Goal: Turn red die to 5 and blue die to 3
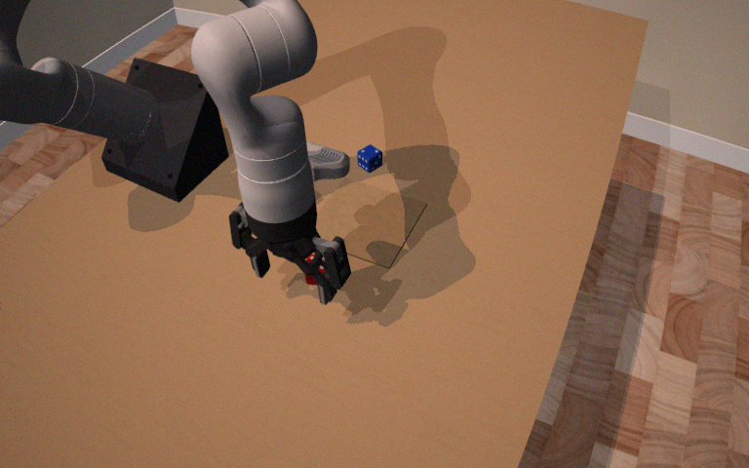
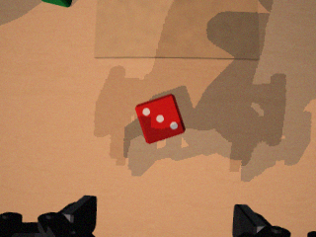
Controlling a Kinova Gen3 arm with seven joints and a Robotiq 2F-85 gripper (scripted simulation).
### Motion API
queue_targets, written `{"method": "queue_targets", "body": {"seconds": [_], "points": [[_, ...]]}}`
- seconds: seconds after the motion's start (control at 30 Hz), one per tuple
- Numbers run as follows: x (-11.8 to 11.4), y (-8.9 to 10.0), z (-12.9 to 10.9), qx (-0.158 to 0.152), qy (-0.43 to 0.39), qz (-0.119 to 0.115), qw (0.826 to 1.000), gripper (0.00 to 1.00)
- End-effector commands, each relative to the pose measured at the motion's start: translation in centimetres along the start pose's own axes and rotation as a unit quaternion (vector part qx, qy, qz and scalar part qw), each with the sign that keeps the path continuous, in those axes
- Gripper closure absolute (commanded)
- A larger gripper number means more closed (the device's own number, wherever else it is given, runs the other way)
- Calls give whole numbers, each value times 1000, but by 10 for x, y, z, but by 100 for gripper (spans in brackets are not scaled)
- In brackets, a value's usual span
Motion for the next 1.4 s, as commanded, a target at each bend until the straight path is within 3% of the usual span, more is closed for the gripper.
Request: {"method": "queue_targets", "body": {"seconds": [0.0, 0.57, 0.8, 0.87, 1.17, 1.37], "points": [[0, 1, 0, 0, 0, 1, 1000, 0], [-5, 1, -6, 0, 0, 1, 1000, 0], [-36, 1, -39, 0, 0, 1, 1000, 0], [-36, 1, -39, 0, 0, 1, 1000, 0], [-87, 0, -92, 0, 0, 1, 1000, 0], [-103, 0, -109, 0, 0, 1, 1000, 0]]}}
Point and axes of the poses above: the point where the finger pads meet when closed, its own y axis back along the fingers, its own x axis across the jaws, z = x × y, the point moved 8 cm from there along y, back along the fingers, and after that the axes turned 3 degrees about -y, right-handed, at the moved point
